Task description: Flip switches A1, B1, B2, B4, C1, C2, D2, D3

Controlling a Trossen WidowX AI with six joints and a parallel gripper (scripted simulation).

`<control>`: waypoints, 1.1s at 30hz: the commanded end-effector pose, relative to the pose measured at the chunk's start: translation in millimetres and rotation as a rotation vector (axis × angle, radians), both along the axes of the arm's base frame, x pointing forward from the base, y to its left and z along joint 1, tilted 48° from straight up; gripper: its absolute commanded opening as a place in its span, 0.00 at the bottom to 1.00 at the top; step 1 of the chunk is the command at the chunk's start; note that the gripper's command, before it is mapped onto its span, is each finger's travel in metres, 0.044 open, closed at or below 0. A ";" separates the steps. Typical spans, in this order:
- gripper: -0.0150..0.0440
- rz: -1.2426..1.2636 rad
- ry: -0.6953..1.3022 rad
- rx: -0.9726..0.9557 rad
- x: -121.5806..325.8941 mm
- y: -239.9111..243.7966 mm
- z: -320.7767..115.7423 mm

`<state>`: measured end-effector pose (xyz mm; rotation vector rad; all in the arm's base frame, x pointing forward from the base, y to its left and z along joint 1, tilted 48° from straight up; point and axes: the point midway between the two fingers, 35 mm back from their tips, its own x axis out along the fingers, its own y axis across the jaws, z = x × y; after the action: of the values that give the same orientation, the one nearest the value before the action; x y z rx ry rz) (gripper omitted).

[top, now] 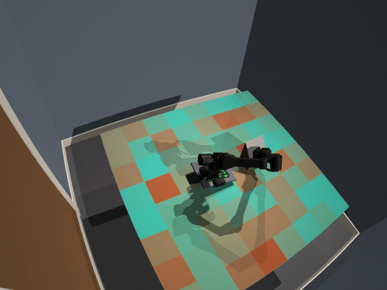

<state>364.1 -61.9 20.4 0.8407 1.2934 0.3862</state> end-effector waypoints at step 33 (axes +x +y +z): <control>0.25 -0.003 0.004 0.005 1.1 3.8 -4.2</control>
<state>365.6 -58.9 17.7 0.8404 1.2924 0.3866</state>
